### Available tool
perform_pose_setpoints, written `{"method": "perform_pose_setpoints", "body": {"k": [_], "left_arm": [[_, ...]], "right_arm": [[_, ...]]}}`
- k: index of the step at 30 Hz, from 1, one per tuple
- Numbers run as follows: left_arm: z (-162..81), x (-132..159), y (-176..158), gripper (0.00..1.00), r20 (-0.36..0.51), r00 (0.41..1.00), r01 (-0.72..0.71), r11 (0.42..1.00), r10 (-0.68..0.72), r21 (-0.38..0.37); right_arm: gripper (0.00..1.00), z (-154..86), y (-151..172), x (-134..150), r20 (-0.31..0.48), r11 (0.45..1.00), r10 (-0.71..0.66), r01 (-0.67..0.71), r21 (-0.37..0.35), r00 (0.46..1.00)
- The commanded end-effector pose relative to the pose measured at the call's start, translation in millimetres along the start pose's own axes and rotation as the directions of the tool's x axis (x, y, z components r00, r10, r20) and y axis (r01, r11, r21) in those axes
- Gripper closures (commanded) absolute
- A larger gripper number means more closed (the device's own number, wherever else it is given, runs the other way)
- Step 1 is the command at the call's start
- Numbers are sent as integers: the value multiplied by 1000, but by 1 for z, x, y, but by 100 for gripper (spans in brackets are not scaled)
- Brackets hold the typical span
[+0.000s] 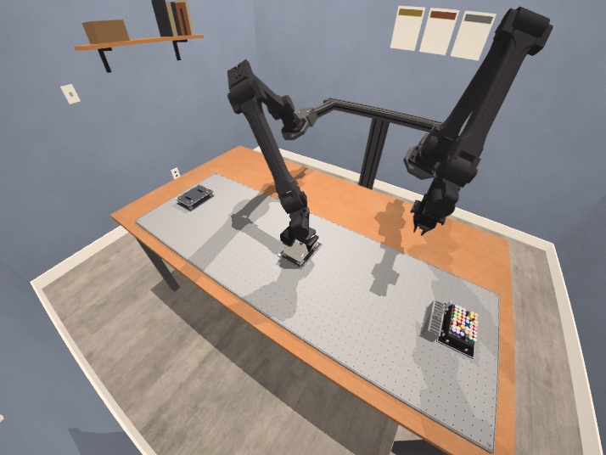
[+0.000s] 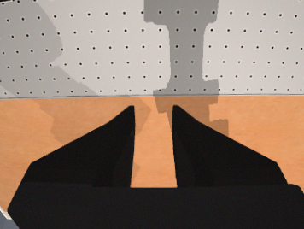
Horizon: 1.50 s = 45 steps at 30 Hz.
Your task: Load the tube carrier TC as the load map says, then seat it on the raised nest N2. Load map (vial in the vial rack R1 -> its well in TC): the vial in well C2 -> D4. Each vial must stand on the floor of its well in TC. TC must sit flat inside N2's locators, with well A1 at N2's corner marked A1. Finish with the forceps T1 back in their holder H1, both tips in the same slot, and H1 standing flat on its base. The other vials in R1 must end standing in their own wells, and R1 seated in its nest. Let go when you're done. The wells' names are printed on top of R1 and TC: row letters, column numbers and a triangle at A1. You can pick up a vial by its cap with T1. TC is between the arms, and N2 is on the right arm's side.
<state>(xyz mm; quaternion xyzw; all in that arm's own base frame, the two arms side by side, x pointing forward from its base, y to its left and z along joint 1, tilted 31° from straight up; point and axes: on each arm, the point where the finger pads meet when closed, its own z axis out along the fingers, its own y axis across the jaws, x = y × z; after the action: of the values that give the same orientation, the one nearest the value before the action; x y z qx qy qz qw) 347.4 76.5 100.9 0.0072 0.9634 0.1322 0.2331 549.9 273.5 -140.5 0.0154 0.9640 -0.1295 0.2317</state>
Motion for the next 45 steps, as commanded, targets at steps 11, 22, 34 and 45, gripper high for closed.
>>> {"method": "perform_pose_setpoints", "body": {"k": [11,22,34,45], "left_arm": [[-3,-10,4,76,17,1000,16,1000,-16,-6],[-3,-10,4,76,17,1000,16,1000,-16,-6],[-3,-10,4,76,17,1000,16,1000,-16,-6],[-3,-10,4,76,17,1000,16,1000,-16,-6]], "right_arm": [[100,-29,11,-13,27,1000,9,-8,-21,1000],[100,-33,8,-9,20,1000,6,-6,-16,1000],[100,-43,11,-12,26,1000,7,-7,-20,1000],[100,-47,8,-15,28,1000,15,-15,-20,999]]}}
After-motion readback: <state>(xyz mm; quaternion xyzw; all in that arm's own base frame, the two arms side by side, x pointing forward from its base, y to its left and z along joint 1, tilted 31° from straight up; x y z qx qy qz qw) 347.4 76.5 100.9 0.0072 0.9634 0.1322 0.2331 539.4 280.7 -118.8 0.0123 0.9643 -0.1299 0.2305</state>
